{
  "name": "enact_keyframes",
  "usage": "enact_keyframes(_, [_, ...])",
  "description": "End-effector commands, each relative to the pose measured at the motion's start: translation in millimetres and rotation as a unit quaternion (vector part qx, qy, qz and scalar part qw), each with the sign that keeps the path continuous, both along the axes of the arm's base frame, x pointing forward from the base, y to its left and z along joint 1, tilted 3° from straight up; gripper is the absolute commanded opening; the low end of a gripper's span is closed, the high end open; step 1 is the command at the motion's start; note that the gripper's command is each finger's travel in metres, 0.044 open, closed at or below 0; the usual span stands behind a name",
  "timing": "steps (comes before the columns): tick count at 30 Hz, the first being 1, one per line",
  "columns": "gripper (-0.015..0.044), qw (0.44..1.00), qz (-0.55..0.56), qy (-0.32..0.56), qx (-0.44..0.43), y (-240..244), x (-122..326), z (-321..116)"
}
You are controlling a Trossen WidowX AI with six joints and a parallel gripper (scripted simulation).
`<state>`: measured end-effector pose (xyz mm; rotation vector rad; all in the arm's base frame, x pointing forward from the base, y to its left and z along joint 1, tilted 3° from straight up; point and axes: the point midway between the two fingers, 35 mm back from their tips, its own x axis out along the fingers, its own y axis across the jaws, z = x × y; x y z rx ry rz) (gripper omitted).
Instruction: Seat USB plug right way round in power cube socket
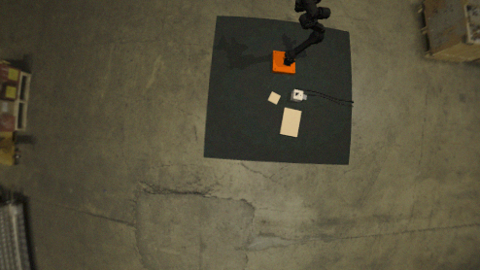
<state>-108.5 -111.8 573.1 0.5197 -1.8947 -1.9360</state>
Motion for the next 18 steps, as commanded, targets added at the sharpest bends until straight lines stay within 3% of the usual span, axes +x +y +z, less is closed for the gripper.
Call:
enact_keyframes(1, [0.0426,1.0,0.002,0.007,-0.002,-2,2,1])
enact_keyframes(10, [0.044,0.962,0.185,0.201,-0.007,-96,126,23])
enact_keyframes(18, [0.044,0.861,0.408,0.303,-0.017,-128,279,-4])
